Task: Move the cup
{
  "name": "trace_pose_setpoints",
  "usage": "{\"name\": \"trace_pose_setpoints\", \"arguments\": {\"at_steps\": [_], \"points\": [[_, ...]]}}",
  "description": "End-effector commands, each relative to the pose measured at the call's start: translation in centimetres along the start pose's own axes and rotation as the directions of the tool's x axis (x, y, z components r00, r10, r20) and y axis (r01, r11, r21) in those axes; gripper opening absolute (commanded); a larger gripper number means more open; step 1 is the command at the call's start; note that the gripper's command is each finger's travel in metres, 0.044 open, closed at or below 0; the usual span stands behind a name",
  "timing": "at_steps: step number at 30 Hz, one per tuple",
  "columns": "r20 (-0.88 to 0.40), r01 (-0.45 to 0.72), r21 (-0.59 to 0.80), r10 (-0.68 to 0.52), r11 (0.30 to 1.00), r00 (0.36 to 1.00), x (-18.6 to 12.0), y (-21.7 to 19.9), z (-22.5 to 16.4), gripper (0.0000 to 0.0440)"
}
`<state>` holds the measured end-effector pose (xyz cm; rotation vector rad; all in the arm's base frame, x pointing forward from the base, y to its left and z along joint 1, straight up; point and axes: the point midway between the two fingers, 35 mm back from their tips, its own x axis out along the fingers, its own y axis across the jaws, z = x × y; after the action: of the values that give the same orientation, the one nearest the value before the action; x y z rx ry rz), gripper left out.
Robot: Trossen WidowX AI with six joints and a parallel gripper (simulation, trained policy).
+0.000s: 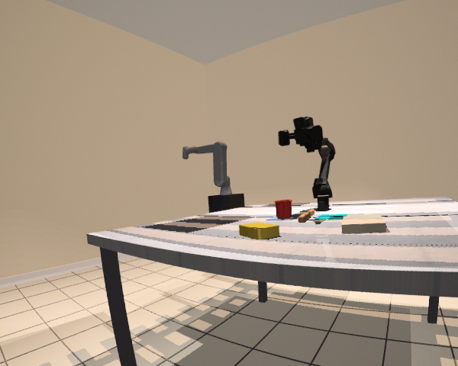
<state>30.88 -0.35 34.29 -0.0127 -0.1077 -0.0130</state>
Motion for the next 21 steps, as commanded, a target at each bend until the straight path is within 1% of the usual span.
{"name": "trace_pose_setpoints", "arguments": {"at_steps": [1, 11, 13, 17, 21], "points": [[-0.007, 0.002, 0.003, -0.002, 1.000, 1.000, 0.0, 0.0, -0.1, 0.0374], [-0.124, 0.007, 0.039, -0.002, 0.999, 0.992, 0.1, 0.5, -2.1, 0.0111], [-0.153, 0.004, 0.046, 0.003, 0.999, 0.988, 0.2, 0.7, -2.5, 0.0070], [-0.212, -0.007, 0.063, 0.020, 0.998, 0.977, 0.3, 1.3, -3.2, 0.0058], [-0.272, -0.014, 0.084, 0.037, 0.996, 0.961, 0.4, 1.8, -3.8, 0.0063]]}}
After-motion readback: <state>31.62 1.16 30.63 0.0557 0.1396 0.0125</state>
